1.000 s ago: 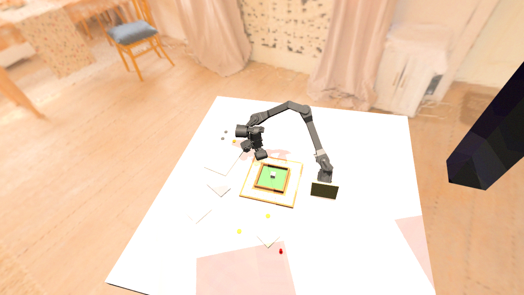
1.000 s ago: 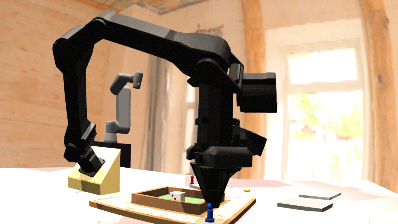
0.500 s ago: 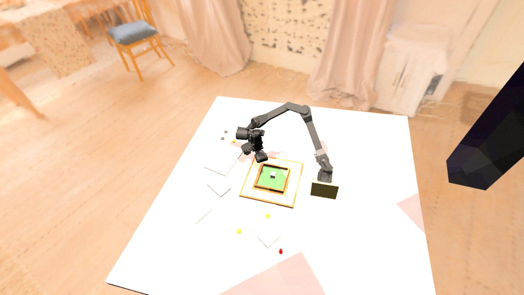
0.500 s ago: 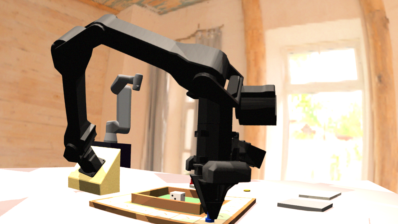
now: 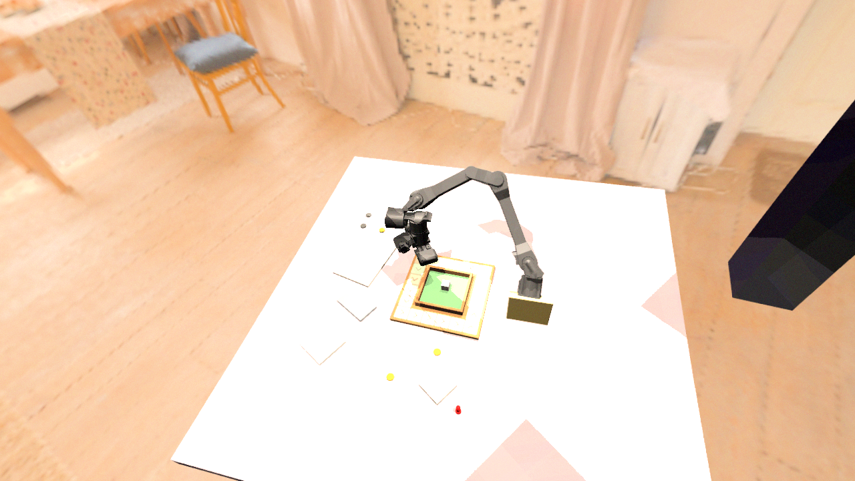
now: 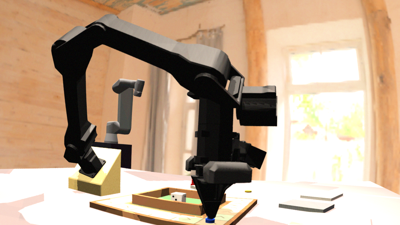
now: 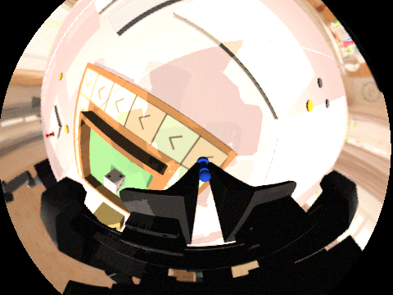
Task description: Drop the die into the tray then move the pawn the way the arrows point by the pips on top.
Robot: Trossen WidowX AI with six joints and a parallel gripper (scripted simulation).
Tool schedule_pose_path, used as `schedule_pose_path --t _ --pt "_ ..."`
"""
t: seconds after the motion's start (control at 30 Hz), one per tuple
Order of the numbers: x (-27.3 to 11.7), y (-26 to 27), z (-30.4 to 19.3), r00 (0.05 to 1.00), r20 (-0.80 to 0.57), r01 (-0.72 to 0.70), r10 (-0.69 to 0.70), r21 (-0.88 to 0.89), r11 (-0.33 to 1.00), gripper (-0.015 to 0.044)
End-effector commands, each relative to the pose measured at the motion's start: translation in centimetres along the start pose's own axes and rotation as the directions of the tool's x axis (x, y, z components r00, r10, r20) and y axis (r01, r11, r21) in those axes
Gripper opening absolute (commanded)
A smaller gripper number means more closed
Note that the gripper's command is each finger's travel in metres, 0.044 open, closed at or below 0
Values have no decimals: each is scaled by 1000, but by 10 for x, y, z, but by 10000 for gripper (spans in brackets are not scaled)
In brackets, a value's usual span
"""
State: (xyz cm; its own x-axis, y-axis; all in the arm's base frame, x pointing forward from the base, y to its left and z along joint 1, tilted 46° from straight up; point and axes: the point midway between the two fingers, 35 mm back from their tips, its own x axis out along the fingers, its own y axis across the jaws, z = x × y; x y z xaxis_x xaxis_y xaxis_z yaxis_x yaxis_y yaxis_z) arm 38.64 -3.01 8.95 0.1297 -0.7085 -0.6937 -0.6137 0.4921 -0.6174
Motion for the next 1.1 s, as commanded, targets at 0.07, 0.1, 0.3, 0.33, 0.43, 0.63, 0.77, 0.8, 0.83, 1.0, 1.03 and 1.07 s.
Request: schedule_pose_path --t 0.07,0.1,0.3,0.33,0.43,0.63,0.77,0.8,0.83,1.0,1.03,1.07 --pt "-25 -1 4 1000 10 8 -7 -19 1000 0" --pt "-31 -1 4 1000 12 8 -8 -24 1000 0" --pt "-67 -1 4 1000 21 14 -13 -55 998 0" --pt "-73 -1 3 1000 23 15 -14 -60 998 0" --pt "-92 0 1 999 27 19 -17 -75 997 0" --pt "-123 2 -5 999 33 29 -25 -102 994 0" --pt "-121 12 4 999 34 25 -22 -97 995 0" --pt "-119 19 10 999 34 23 -20 -93 995 0" --pt "-116 26 16 999 34 21 -18 -89 996 0" --pt "-104 64 44 999 33 10 -8 -70 997 0" --pt "-101 73 49 999 31 8 -6 -73 997 0" --pt "-98 81 53 1000 29 6 -4 -75 997 0"
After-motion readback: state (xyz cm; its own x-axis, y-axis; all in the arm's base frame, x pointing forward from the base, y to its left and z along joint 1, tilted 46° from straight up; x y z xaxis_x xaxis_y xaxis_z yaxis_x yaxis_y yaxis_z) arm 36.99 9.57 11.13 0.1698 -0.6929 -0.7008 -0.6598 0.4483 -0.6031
